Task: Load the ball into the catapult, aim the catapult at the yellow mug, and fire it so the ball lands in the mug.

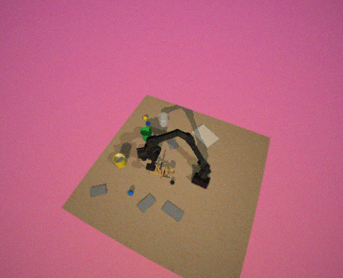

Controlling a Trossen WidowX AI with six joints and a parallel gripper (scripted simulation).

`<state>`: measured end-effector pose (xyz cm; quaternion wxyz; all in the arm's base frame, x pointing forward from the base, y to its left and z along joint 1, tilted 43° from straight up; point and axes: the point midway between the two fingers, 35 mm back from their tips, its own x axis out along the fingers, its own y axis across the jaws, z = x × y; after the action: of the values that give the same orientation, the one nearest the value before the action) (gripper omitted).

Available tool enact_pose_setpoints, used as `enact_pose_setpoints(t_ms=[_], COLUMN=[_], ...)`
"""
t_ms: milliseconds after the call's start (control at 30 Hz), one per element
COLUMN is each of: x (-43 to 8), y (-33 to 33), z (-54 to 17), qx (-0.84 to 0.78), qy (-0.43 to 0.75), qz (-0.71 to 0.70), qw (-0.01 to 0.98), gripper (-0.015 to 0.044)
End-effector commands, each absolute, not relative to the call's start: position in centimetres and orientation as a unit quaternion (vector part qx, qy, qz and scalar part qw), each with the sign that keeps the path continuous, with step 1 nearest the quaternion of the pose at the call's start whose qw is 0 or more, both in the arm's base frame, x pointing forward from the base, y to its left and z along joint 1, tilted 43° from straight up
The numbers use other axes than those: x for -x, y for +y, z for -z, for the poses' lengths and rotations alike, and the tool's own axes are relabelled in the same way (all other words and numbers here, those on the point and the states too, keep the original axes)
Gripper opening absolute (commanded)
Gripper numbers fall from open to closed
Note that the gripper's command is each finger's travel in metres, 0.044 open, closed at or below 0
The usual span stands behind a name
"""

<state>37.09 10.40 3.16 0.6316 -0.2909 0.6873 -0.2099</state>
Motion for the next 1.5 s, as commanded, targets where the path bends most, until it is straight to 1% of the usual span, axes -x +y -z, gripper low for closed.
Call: enact_pose_setpoints(t_ms=[0,200,400,1467], x=[-37.1,-36.7,-36.6,-36.5], y=[10.4,10.8,7.7,4.7], z=[-3.2,-3.8,-0.6,2.8], qx=[0.291,0.292,0.292,0.293], qy=[0.687,0.689,0.688,0.688], qz=[0.210,0.211,0.212,0.212], qw=[0.632,0.629,0.629,0.629], gripper=[0.0440,0.0440,0.0440,0.0440])
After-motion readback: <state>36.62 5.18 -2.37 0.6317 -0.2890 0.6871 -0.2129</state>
